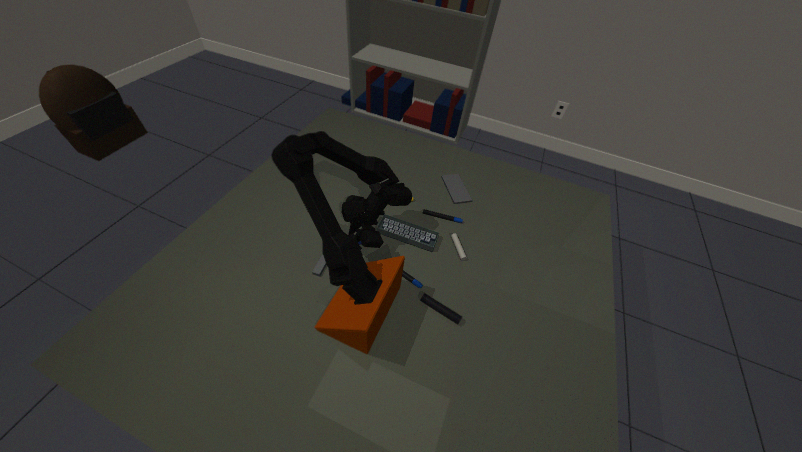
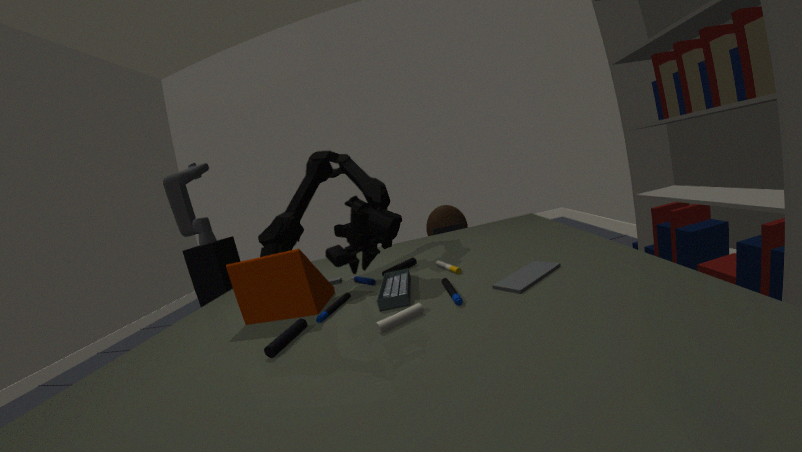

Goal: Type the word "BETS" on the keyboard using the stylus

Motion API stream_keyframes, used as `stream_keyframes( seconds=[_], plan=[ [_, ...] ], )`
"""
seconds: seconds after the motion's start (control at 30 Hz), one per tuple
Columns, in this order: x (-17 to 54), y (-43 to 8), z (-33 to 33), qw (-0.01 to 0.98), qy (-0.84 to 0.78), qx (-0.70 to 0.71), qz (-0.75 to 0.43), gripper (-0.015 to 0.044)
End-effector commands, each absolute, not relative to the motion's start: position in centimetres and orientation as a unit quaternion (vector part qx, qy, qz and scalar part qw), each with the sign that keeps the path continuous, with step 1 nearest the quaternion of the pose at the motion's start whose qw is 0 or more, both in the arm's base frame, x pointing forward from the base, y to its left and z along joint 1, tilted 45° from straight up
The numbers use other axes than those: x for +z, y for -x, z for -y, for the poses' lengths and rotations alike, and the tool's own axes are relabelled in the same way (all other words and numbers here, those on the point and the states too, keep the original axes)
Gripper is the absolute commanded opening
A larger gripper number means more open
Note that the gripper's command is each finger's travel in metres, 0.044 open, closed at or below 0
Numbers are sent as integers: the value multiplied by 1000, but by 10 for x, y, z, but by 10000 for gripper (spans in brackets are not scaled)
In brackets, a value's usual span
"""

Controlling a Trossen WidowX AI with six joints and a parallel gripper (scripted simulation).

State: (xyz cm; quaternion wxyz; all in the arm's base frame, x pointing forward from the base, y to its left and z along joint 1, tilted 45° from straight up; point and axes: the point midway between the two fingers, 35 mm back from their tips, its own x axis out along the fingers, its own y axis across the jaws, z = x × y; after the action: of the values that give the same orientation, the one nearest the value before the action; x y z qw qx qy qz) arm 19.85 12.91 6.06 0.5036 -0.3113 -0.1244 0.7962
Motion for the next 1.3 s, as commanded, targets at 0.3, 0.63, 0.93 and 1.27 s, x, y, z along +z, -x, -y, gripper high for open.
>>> stream_keyframes(
  seconds=[0.3,0.63,0.93,1.27],
  plan=[
    [53,-198,-136,505,307,797,122,150],
    [48,-198,-141,505,307,797,123,150],
    [44,-198,-145,505,307,797,123,150],
    [41,-198,-148,505,307,797,123,150]
  ],
)
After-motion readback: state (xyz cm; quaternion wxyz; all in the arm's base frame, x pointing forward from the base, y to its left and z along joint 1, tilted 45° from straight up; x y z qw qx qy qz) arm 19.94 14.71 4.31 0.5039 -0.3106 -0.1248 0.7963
